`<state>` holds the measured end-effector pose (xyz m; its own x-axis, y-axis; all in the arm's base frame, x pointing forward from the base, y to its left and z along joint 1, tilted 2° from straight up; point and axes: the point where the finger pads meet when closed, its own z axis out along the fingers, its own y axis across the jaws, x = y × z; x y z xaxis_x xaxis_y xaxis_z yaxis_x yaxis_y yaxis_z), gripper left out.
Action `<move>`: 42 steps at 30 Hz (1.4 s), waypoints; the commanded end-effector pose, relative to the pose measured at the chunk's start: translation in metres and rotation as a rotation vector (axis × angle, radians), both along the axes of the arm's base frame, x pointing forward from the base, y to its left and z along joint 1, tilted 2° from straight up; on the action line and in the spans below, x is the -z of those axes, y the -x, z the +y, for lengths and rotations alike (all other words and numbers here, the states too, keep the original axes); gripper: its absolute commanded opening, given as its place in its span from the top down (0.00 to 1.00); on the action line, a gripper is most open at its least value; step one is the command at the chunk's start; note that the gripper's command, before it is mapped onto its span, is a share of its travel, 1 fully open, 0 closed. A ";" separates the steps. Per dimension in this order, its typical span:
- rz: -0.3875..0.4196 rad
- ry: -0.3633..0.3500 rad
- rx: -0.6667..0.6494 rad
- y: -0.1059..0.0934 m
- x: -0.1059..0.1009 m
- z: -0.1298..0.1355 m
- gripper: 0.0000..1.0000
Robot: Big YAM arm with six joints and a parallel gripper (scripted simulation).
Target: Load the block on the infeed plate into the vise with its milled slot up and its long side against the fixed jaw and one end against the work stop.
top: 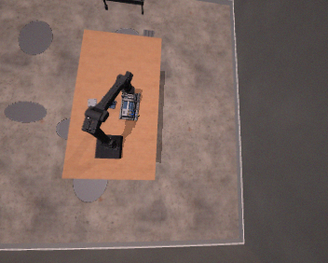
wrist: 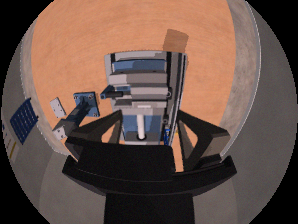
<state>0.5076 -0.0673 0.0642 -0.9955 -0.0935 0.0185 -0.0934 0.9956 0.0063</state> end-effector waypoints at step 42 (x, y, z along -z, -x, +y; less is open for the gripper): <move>-0.031 0.007 0.002 -0.012 -0.025 0.002 1.00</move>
<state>0.5068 -0.0672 0.0718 -0.9952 -0.0935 0.0277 -0.0933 0.9956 0.0084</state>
